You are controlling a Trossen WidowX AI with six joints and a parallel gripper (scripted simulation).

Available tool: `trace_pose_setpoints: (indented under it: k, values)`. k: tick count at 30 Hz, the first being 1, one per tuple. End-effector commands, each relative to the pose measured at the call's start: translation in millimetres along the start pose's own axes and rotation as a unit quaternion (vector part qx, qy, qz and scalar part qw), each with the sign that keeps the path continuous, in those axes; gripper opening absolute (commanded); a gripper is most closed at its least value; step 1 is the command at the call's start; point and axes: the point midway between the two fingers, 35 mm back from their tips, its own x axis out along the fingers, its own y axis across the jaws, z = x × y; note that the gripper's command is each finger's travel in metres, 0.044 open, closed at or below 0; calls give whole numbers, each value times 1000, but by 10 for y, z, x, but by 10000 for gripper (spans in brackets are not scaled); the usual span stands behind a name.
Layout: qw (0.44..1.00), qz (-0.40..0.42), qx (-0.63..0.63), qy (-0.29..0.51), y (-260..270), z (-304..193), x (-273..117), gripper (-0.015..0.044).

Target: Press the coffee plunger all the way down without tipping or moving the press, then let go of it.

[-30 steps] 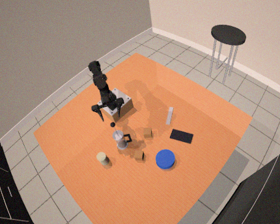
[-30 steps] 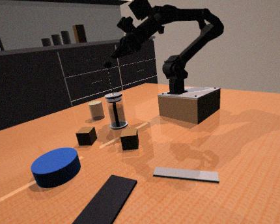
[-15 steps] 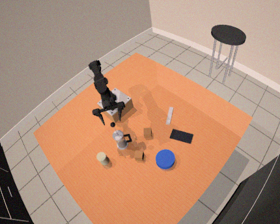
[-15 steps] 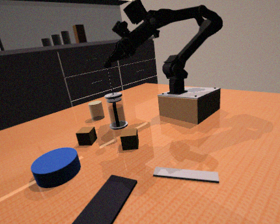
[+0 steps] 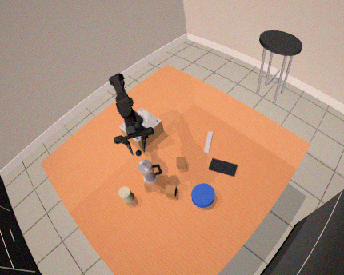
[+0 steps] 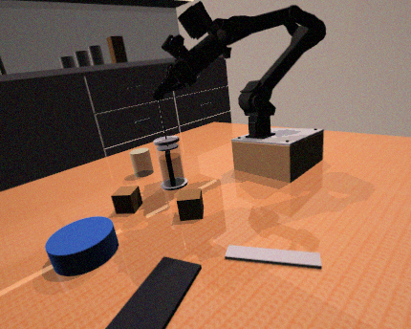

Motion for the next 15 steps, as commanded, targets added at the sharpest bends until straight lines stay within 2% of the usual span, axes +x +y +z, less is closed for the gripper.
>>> trace_pose_setpoints:
  k: [1,3,15]
  values:
    - [1000,2,-3,2,7,-7,13,151]
    - [1000,2,-3,2,7,-7,13,120]
    - [1000,2,-3,2,8,-27,32,120]
